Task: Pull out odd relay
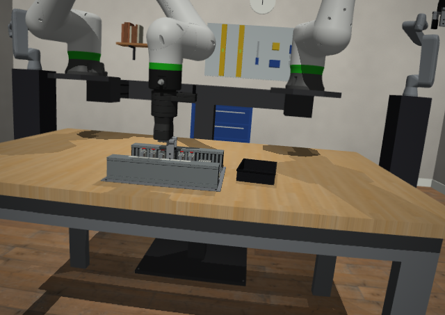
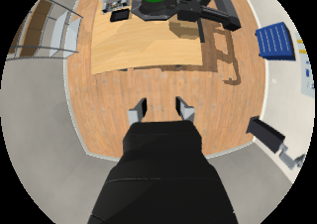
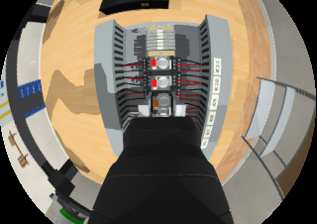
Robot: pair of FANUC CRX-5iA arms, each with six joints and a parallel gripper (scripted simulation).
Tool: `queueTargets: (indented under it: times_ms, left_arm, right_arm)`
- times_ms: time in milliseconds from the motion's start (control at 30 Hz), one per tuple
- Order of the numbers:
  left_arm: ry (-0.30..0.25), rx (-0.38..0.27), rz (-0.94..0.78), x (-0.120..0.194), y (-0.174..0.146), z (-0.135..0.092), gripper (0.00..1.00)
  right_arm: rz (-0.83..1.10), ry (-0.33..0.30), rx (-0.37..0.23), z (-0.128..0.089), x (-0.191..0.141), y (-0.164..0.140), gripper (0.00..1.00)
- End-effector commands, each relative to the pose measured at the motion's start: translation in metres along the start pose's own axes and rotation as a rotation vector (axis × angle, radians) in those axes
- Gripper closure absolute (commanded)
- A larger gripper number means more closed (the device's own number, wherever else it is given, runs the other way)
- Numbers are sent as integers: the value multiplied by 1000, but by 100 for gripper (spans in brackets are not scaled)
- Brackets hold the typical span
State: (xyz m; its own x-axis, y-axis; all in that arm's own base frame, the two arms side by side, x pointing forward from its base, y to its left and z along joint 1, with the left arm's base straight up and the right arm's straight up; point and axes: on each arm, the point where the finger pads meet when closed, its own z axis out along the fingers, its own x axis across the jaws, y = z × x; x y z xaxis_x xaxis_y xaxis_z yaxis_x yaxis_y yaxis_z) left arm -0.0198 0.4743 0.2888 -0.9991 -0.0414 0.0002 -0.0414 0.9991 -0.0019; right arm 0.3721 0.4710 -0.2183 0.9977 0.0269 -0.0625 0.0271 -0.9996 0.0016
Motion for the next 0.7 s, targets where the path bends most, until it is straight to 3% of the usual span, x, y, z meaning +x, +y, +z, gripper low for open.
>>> queueTargets:
  times_ms: [0,667]
  left_arm:
    - [0,-2,0,0,0,-1,0]
    - [0,-2,0,0,0,-1,0]
  right_arm:
    - [0,-2,1,-1,1,-1,100]
    - [0,-37,1,-1,2,-1,100]
